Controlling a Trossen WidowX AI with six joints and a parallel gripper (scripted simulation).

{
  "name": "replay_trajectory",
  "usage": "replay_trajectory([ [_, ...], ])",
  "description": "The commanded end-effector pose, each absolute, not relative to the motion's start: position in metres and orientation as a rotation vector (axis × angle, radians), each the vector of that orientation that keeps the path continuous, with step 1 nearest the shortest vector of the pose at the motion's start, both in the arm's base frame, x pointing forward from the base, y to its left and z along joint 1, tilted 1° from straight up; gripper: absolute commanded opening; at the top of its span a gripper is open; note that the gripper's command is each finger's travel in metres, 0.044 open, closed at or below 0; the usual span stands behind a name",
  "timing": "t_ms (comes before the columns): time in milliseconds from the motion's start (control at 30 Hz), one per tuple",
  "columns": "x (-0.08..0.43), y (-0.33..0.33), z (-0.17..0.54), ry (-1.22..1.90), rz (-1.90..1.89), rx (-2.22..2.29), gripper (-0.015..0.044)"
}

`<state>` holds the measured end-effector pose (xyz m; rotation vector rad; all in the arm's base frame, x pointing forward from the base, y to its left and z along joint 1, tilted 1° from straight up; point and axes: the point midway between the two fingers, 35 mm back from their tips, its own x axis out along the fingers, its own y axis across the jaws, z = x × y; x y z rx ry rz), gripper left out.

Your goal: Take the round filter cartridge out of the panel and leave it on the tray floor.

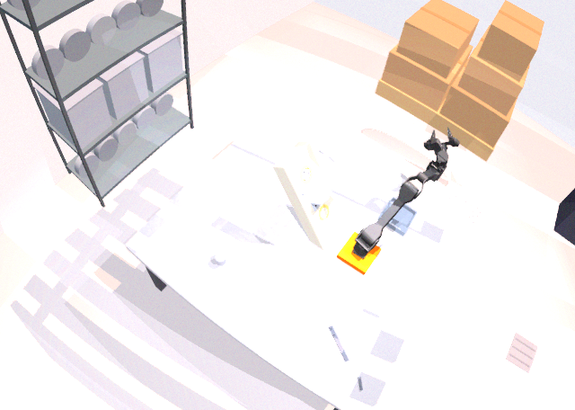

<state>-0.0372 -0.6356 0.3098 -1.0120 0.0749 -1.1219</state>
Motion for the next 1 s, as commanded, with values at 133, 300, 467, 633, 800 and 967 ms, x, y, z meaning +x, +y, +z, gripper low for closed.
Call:
replay_trajectory([
  [133, -0.002, -0.634, 0.322, 0.037, -1.088, -0.934, 0.0269],
  [300, 0.062, -0.625, 0.343, -0.021, -1.021, -0.789, 0.0138],
  [467, 0.132, -0.602, 0.364, -0.067, -0.941, -0.625, 0.0107],
  [633, 0.202, -0.566, 0.382, -0.096, -0.852, -0.452, 0.0107],
  [800, 0.264, -0.518, 0.394, -0.102, -0.761, -0.277, 0.0107],
  [967, 0.317, -0.458, 0.402, -0.086, -0.669, -0.105, 0.0107],
])
